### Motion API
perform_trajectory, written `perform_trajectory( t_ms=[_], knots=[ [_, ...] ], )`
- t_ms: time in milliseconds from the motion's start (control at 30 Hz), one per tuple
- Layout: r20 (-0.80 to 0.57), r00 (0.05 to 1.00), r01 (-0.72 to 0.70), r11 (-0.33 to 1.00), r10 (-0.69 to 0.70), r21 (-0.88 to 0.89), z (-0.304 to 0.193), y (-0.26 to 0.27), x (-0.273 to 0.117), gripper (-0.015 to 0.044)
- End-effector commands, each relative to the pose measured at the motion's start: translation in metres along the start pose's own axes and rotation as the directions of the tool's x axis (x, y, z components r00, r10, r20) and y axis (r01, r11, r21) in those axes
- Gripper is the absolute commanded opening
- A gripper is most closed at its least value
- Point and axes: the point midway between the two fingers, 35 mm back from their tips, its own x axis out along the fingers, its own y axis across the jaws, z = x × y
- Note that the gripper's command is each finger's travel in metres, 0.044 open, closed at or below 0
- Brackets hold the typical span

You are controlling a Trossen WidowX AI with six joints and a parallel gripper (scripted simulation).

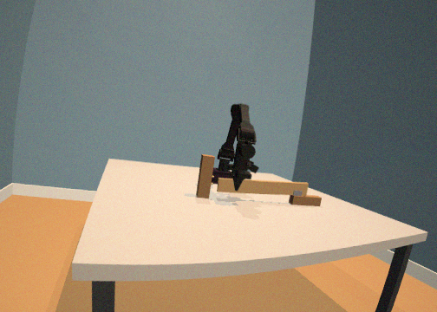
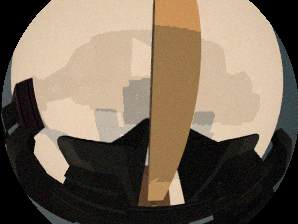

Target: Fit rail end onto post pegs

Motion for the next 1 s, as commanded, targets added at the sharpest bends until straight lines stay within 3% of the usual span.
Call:
perform_trajectory(
  t_ms=[0, 967],
  knots=[
    [0.005, 1.0, 0.014, 1.0, -0.014, -0.001, 0.001, -0.003, -0.007, 0.0],
    [0.005, 1.0, 0.014, 1.0, -0.014, -0.001, 0.0, -0.003, -0.02, 0.0]
  ],
)
